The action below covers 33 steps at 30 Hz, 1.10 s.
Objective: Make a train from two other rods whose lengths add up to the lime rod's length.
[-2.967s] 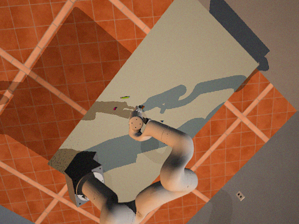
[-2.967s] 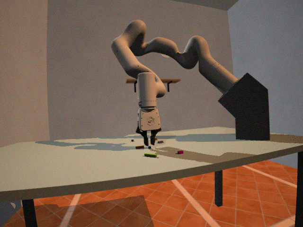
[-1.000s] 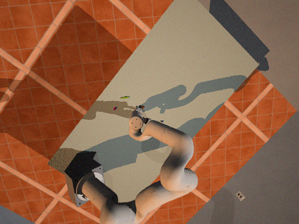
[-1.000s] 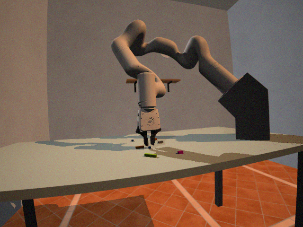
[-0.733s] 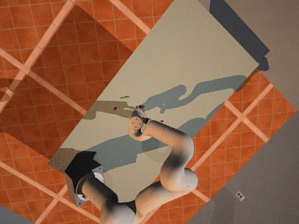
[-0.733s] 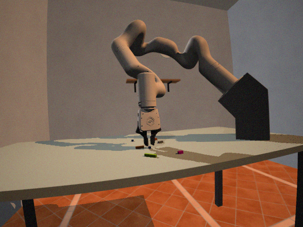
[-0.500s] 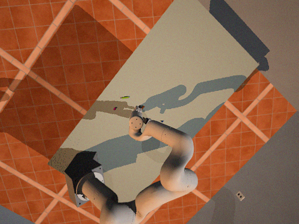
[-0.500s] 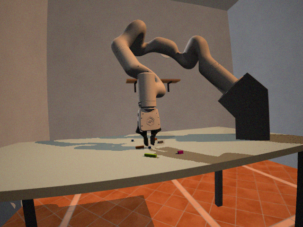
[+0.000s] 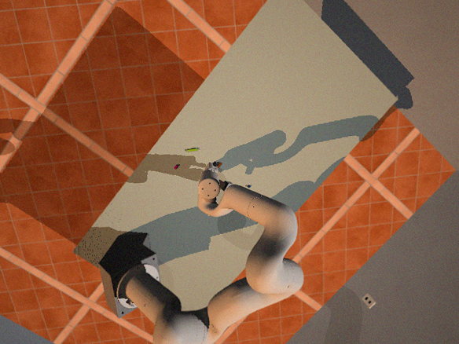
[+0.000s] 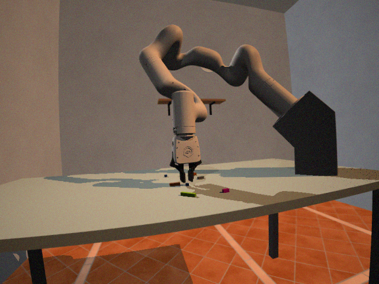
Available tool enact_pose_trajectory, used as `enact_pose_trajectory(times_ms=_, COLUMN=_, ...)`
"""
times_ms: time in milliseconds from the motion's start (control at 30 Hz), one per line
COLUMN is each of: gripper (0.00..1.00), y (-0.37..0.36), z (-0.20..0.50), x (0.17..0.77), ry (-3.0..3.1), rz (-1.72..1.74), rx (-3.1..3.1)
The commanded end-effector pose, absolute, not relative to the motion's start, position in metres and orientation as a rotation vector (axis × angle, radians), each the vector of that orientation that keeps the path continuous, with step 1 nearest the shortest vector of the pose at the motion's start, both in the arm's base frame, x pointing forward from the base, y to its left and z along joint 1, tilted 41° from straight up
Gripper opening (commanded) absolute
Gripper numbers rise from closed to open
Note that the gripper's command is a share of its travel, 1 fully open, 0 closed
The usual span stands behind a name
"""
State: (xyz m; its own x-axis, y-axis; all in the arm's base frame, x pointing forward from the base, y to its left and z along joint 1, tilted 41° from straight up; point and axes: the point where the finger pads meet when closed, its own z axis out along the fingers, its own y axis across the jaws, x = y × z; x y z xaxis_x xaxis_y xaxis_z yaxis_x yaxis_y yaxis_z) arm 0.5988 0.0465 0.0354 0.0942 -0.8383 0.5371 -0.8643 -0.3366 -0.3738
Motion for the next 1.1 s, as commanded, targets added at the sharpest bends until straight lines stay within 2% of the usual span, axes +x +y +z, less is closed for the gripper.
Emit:
enact_pose_trajectory(times_ms=0, gripper=0.24, y=0.047, z=0.036, x=0.599, ry=-1.787, rz=1.084, rx=2.296)
enact_pose_trajectory(times_ms=1067, gripper=0.24, y=0.041, z=0.025, x=0.606, ry=-1.787, rz=1.084, rx=2.296)
